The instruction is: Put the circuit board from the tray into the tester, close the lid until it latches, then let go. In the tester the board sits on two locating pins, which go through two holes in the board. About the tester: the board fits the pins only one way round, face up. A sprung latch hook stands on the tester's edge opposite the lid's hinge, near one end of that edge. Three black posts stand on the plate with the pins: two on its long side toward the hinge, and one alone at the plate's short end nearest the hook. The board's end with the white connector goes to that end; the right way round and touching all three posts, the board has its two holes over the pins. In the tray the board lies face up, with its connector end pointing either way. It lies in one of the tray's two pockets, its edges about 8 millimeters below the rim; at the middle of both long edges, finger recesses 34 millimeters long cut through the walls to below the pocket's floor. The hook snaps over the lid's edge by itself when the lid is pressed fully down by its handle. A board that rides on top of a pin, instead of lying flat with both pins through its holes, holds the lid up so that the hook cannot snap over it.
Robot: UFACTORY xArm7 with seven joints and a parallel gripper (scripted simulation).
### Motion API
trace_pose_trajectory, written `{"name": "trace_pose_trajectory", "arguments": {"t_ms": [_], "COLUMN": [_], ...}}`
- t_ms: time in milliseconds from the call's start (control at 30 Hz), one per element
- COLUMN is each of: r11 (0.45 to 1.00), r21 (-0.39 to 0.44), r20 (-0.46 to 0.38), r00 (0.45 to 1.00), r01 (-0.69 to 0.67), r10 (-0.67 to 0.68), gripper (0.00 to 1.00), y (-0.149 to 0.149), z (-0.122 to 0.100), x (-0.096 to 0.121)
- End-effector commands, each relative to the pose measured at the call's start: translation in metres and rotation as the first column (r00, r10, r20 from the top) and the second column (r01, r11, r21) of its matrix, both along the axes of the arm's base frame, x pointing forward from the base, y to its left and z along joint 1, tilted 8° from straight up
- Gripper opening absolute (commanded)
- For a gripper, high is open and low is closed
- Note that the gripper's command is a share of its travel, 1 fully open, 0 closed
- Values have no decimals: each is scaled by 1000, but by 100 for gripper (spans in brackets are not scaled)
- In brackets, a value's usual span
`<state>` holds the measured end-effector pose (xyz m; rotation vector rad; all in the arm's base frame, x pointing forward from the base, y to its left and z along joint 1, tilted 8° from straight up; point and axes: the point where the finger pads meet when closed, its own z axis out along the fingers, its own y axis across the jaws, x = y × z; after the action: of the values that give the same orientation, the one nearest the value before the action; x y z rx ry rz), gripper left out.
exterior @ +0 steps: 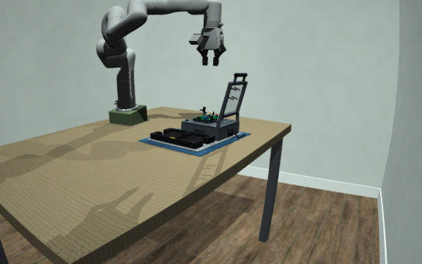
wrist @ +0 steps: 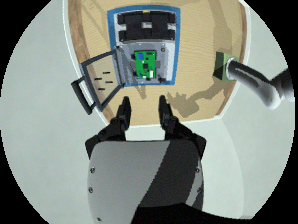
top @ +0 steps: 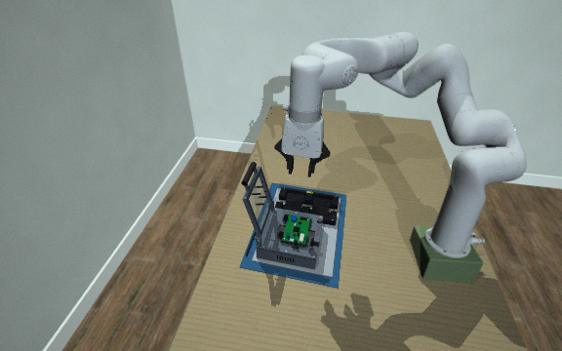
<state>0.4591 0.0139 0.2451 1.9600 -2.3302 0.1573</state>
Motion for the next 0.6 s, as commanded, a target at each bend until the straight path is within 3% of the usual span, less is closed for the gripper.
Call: {"name": "trace_pose_trajectory", "arguments": {"t_ms": [0, 300, 567], "r11": [1000, 1000, 1000], "r21": [1, 1, 1], "r20": [4, 4, 4], "r00": [1000, 1000, 1000], "r01": [-1, -1, -1], "r10": [1, 1, 1], "gripper": [51, 51, 51], "y": [0, -5, -13], "z": [2, 2, 3], "x": [7, 35, 83]}}
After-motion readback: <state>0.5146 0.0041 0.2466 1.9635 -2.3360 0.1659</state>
